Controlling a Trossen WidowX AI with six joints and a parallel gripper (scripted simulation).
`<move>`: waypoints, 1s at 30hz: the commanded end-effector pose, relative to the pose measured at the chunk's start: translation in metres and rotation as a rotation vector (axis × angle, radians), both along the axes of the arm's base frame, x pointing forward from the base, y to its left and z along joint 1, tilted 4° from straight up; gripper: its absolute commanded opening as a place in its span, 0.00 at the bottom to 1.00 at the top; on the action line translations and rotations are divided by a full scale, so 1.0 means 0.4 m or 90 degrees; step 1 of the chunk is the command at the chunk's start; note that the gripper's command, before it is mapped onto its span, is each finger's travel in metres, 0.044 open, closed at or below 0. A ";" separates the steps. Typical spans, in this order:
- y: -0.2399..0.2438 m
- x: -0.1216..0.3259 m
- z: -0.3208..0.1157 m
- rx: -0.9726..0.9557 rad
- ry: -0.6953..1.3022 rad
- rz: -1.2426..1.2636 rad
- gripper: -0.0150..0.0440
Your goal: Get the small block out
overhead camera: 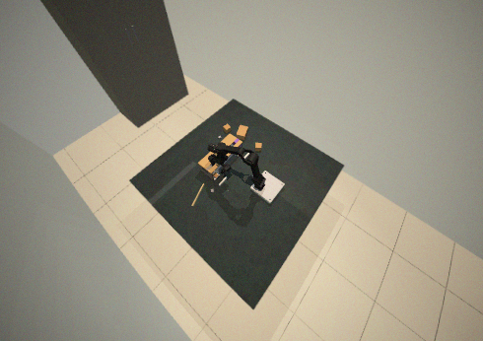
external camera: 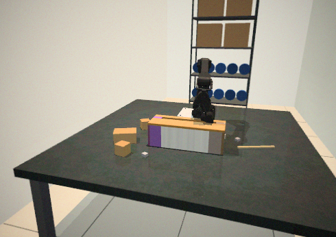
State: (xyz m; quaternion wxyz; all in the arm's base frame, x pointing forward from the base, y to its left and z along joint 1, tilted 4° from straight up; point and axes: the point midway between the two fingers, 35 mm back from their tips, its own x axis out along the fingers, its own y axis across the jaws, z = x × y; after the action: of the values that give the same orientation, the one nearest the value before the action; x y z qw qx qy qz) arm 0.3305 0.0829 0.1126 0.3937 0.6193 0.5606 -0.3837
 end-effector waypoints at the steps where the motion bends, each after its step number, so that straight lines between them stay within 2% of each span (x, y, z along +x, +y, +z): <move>1: -0.001 0.004 0.028 -0.002 -0.002 -0.004 0.93; 7: -0.015 -0.008 0.150 0.000 -0.001 -0.001 0.93; 13: -0.014 -0.007 0.146 -0.001 -0.004 -0.004 0.93; 15: -0.025 -0.011 0.155 -0.025 -0.033 0.021 0.84; 18: -0.021 -0.019 0.159 -0.073 -0.115 0.194 0.74; 30: 0.022 -0.047 0.158 -0.243 -0.378 0.975 0.74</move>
State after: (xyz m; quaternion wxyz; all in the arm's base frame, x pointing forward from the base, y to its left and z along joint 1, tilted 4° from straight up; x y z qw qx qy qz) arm 0.3190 0.0849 0.1767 0.6825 0.3407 0.6361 -0.1162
